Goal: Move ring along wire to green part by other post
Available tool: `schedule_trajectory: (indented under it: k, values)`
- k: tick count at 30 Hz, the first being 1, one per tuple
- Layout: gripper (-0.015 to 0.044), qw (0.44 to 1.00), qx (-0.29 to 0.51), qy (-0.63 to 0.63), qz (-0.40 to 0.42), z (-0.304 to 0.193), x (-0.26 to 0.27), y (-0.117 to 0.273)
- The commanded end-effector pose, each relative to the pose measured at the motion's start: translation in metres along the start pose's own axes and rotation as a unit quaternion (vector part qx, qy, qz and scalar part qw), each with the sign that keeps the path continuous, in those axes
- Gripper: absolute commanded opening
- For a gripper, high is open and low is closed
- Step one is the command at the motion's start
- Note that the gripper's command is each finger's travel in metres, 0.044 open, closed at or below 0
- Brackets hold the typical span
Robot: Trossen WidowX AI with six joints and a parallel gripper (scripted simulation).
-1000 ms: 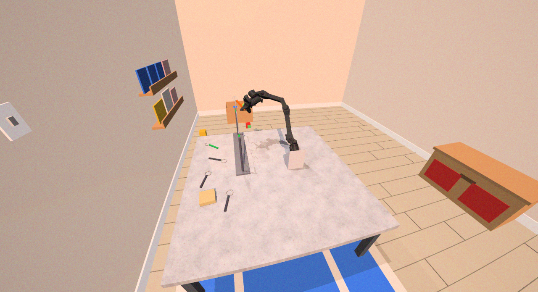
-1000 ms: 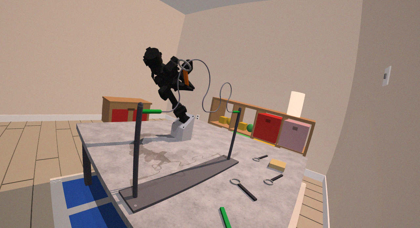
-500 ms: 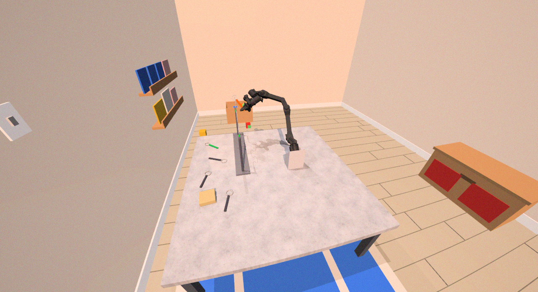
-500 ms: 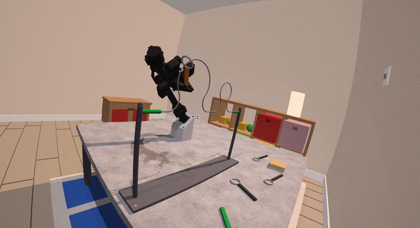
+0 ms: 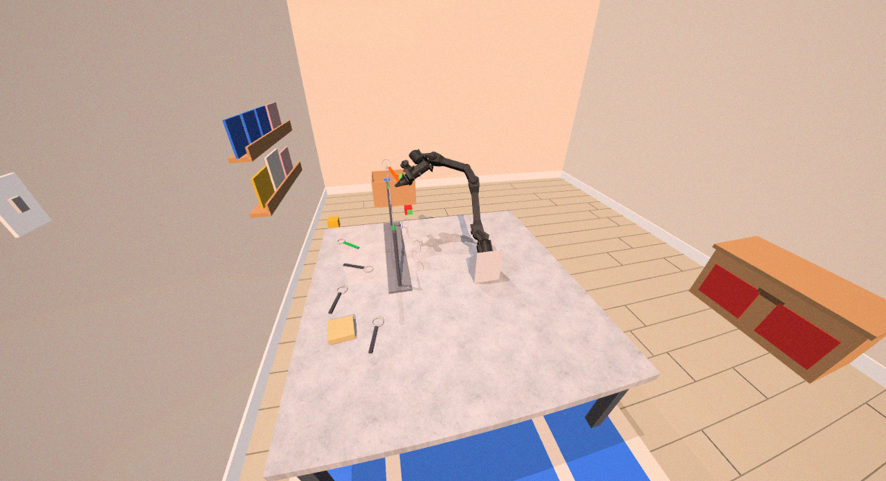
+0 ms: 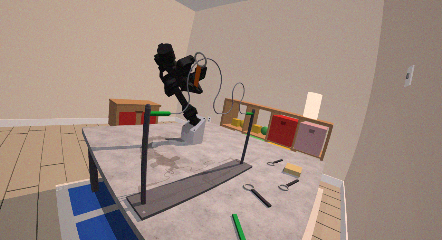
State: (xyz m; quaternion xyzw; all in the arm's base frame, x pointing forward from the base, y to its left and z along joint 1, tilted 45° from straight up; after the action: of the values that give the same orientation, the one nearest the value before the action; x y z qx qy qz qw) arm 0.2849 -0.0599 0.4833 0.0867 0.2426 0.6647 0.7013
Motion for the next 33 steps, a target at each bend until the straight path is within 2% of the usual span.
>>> schedule_trajectory:
  k: [1, 33]
  values:
    - [-0.0150, 1.000, -0.001, 0.027, -0.016, -0.0013, 0.0015, -0.0006]
    - [-0.0150, 0.972, -0.019, 0.199, -0.123, -0.0057, 0.0068, -0.0035]
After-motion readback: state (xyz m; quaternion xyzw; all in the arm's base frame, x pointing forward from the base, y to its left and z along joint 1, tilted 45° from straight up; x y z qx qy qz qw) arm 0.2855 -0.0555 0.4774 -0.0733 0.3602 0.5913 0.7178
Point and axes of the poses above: the point midway between the two fingers, 35 mm back from their tips, its own y axis back along the fingers, its own x axis across the jaws, z = x × y, the point moved 8 cm from there along y, back along the fingers, and after that the axes turned 2 degrees about -y, right-handed, at the moved point
